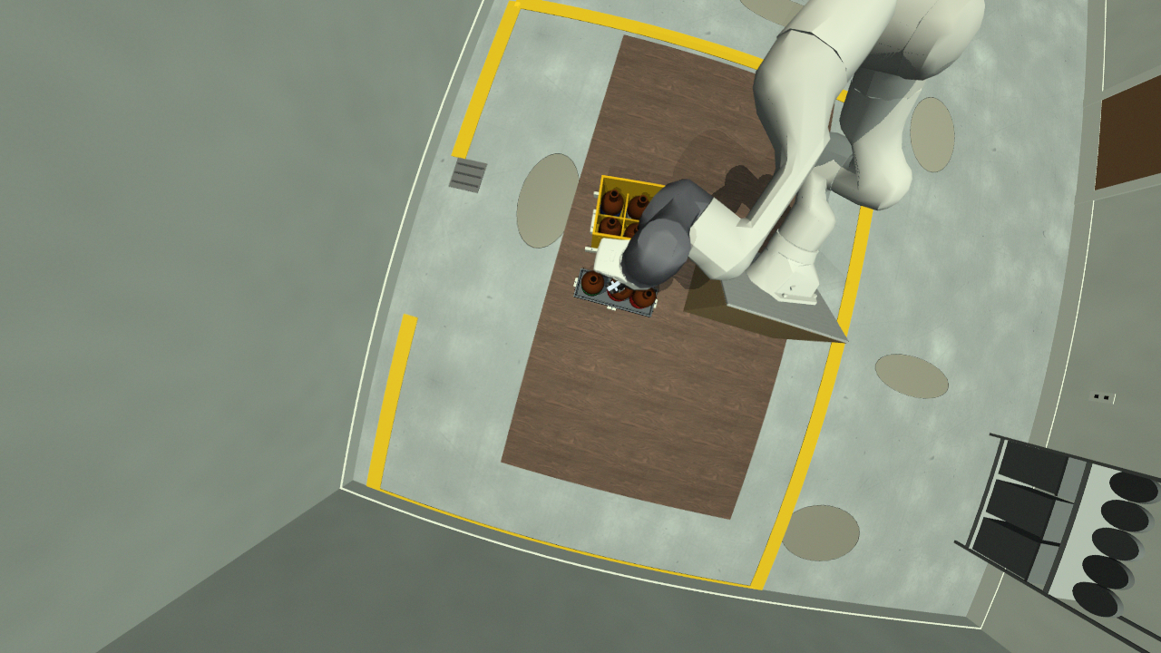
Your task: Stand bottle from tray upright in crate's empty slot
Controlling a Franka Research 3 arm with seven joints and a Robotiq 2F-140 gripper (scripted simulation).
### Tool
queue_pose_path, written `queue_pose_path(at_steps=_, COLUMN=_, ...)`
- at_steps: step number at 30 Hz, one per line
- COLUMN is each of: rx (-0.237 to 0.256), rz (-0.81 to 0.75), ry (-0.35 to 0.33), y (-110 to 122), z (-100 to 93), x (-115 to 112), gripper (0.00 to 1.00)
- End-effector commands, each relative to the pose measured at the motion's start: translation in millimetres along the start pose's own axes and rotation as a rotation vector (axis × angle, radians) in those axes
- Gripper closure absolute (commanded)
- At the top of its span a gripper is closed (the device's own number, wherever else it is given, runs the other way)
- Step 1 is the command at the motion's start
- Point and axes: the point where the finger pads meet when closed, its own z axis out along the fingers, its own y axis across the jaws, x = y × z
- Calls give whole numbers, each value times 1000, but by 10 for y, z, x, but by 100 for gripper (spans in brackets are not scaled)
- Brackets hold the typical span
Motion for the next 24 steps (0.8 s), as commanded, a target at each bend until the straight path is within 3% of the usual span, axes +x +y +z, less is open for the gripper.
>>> queue_pose_path(at_steps=1, rx=7, rz=-4, ry=-2, y=-20, z=-43, x=-12, gripper=100)
queue_pose_path(at_steps=24, rx=7, rz=-4, ry=-2, y=-20, z=-77, x=-12, gripper=100)
